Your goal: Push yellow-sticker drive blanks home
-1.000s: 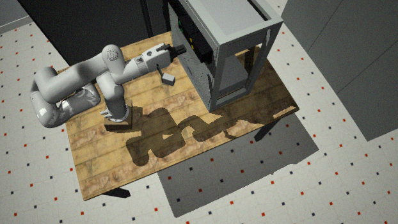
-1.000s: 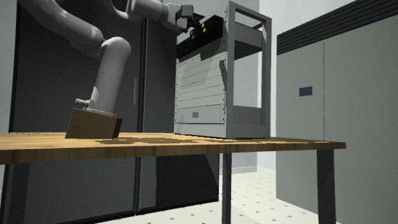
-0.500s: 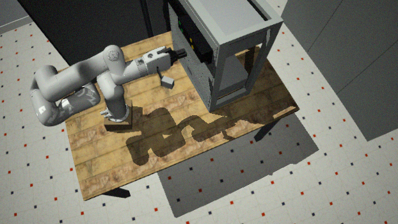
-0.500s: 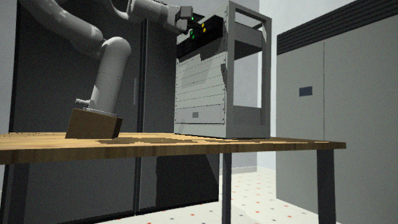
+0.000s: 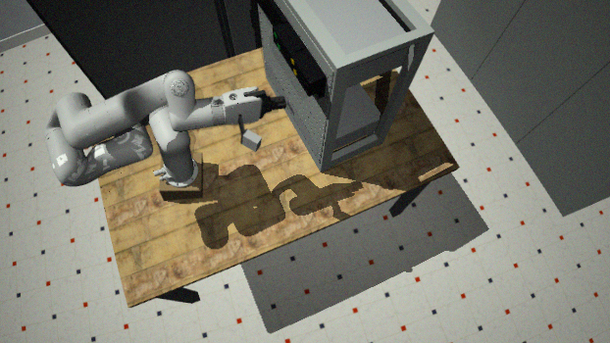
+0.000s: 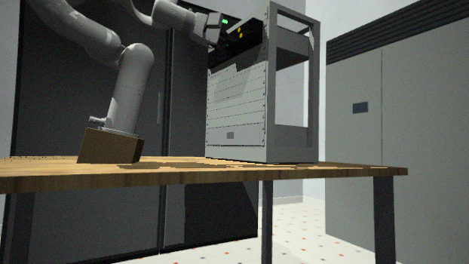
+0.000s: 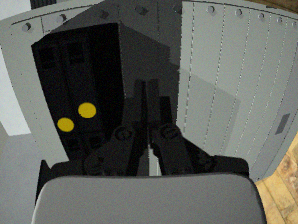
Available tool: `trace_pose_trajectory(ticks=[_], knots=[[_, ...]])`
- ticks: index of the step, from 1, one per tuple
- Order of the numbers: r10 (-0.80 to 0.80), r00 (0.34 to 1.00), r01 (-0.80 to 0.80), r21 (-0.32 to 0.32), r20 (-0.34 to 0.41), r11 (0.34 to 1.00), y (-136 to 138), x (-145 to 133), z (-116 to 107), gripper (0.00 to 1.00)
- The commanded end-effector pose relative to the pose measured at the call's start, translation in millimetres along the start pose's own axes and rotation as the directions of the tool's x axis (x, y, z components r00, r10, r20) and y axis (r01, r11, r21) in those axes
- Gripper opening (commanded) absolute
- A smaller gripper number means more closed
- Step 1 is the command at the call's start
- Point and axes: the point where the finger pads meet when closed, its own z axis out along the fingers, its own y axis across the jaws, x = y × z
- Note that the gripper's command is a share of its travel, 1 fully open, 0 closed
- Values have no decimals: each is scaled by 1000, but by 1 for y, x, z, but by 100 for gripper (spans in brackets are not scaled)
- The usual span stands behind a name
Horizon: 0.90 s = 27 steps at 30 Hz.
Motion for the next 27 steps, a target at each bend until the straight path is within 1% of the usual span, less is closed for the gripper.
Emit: trace_pose_trajectory(ticks=[1, 6, 11, 12, 13, 15, 21, 27], knots=[[-15, 998, 10, -70, -61, 998, 22, 9, -3, 0], [-38, 992, 15, -190, -118, 982, 59, 18, -10, 0], [-60, 986, 6, -327, -155, 945, 98, 21, -23, 0], [-60, 986, 6, -327, -155, 945, 98, 21, -23, 0], [-63, 985, 2, -355, -160, 935, 106, 21, -26, 0], [-63, 985, 2, -355, -160, 935, 106, 21, -26, 0], [-66, 985, -27, -518, -161, 855, 151, 10, -47, 0], [-25, 992, -61, -651, -122, 757, 184, -14, -67, 0]])
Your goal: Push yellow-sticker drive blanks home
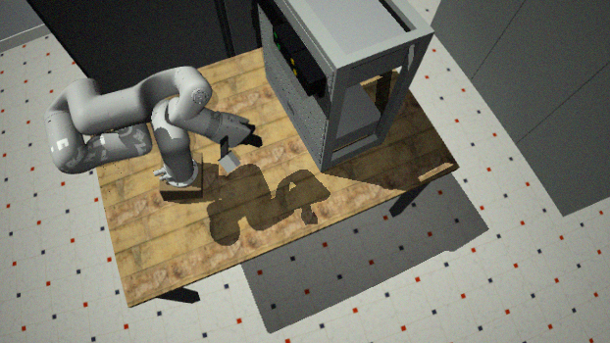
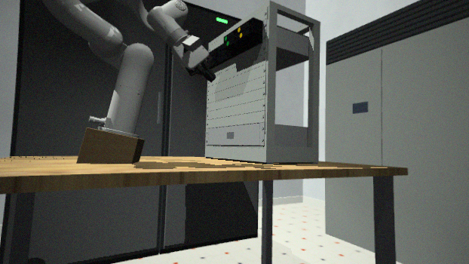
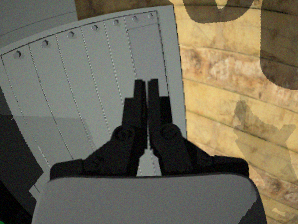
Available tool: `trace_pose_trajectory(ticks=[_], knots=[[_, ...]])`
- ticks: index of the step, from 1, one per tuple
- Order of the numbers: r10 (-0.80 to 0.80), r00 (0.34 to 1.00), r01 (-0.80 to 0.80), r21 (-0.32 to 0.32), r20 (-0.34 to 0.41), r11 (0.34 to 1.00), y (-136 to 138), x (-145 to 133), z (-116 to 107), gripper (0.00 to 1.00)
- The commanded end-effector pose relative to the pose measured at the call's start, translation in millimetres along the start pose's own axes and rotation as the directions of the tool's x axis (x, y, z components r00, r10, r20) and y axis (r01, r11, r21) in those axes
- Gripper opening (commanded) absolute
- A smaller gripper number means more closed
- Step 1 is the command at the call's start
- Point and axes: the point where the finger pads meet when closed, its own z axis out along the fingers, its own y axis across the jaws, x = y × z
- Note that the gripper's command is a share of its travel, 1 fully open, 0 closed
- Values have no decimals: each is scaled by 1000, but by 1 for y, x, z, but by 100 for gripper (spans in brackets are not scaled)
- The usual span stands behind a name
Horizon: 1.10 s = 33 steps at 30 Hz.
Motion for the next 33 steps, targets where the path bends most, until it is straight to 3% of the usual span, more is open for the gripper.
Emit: trace_pose_trajectory(ticks=[1, 3, 5, 10, 14, 18, 22, 25, 33], knots=[[18, 1000, -15, -132, 21, 991, 33, -23, -4, 0], [29, 998, -19, -174, 55, 985, 41, -34, -5, 0], [29, 998, -19, -174, 55, 985, 41, -34, -5, 0], [67, 985, -26, -245, 158, 969, 50, -64, -11, 0], [101, 963, -34, -261, 251, 965, 45, -87, -16, 0], [129, 930, -47, -238, 343, 970, 29, -106, -21, 0], [134, 921, -52, -226, 365, 973, 24, -110, -22, 0], [141, 894, -69, -179, 425, 981, 5, -119, -25, 0], [132, 862, -100, -90, 489, 991, -24, -124, -30, 0]])
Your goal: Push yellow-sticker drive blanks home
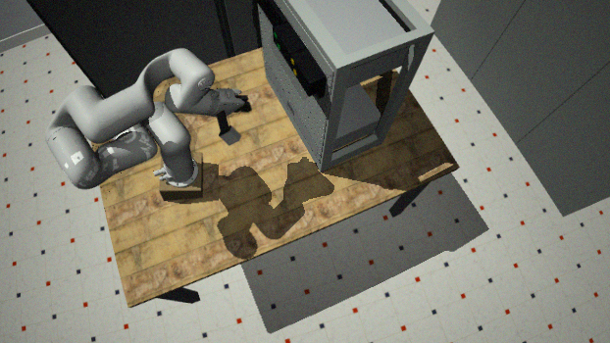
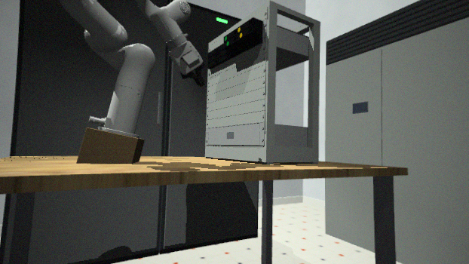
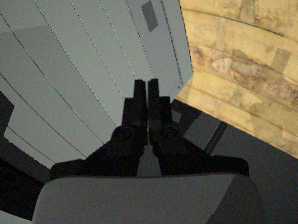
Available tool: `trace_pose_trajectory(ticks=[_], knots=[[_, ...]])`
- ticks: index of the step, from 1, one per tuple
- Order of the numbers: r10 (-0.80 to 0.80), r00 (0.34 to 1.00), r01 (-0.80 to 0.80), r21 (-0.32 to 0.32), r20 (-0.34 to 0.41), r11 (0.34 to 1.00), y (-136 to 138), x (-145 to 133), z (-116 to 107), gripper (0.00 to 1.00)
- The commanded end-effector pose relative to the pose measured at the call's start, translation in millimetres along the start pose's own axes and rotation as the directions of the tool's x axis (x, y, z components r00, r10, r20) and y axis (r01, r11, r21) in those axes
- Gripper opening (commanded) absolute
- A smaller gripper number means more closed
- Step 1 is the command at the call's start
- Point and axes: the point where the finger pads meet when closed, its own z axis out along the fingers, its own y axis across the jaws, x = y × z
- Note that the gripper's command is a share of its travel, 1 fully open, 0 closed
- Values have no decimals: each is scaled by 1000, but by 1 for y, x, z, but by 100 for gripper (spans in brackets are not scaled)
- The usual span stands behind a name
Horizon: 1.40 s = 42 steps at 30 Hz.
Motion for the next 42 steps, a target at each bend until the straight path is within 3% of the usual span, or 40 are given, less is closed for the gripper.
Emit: trace_pose_trajectory(ticks=[1, 4, 6, 8, 10, 15, 16, 20, 23, 33, 38, 42], knots=[[-2, 990, 0, 18, 141, 1000, -17, -5, -2, 0], [-15, 986, 3, 74, 167, 997, -32, -7, -6, 0], [-15, 986, 3, 74, 167, 997, -32, -7, -6, 0], [-32, 982, 7, 133, 185, 991, -48, -7, -10, 0], [-32, 982, 7, 133, 185, 991, -48, -7, -10, 0], [-72, 977, 19, 256, 199, 966, -78, -4, -22, 0], [-72, 977, 19, 256, 199, 966, -78, -4, -22, 0], [-115, 976, 38, 375, 185, 926, -105, 3, -36, 0], [-115, 976, 38, 375, 185, 926, -105, 3, -36, 0], [-195, 978, 112, 603, 73, 790, -154, 29, -75, 0], [-214, 977, 153, 670, 8, 726, -168, 41, -91, 0], [-218, 976, 168, 690, -15, 705, -172, 45, -97, 0]])
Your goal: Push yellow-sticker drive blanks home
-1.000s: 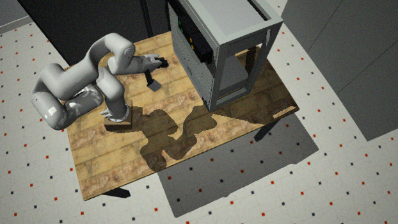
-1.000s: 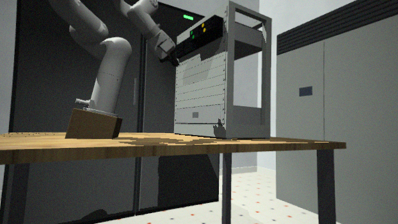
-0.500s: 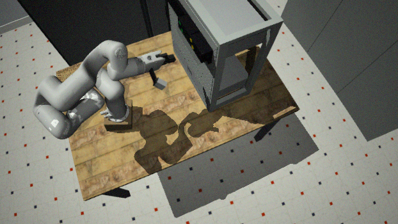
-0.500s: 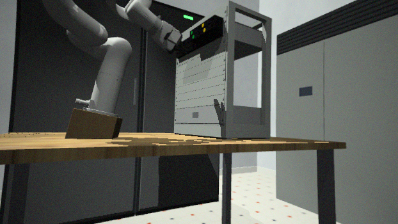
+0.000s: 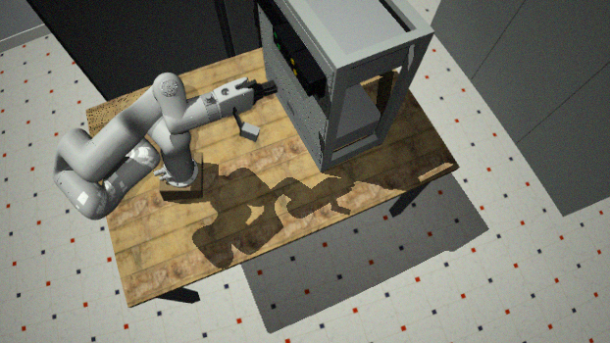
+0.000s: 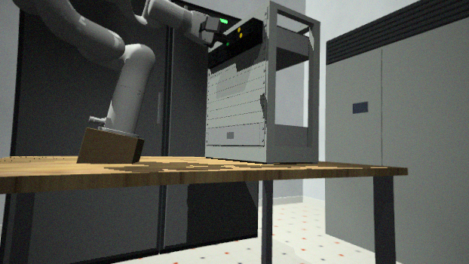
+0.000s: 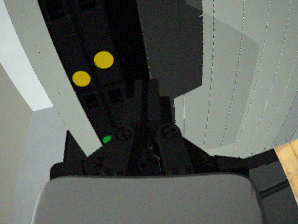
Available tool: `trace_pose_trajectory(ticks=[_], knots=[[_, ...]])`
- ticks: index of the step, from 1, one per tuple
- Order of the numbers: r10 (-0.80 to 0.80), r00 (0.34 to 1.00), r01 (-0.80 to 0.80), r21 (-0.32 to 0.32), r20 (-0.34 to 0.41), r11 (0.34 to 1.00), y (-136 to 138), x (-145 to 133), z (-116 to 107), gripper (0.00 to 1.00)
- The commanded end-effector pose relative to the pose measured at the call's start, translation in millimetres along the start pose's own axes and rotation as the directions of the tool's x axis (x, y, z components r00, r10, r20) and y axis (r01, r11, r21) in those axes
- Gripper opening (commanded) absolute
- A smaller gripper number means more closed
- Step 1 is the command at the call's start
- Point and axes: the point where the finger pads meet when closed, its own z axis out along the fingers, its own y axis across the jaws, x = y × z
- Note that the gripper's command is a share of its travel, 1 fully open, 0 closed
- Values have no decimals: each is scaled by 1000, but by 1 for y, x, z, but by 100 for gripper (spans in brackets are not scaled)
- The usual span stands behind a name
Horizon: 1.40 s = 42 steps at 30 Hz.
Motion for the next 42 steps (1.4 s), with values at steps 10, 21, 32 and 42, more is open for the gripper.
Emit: trace_pose_trajectory(ticks=[10, 21, 32, 42], knots=[[-80, 997, 78, 117, 8, 990, -30, 25, -6, 0], [-91, 996, 90, 131, -3, 987, -34, 28, -7, 0], [-91, 996, 90, 131, -3, 987, -34, 28, -7, 0], [-91, 996, 90, 131, -3, 987, -35, 28, -8, 0]])
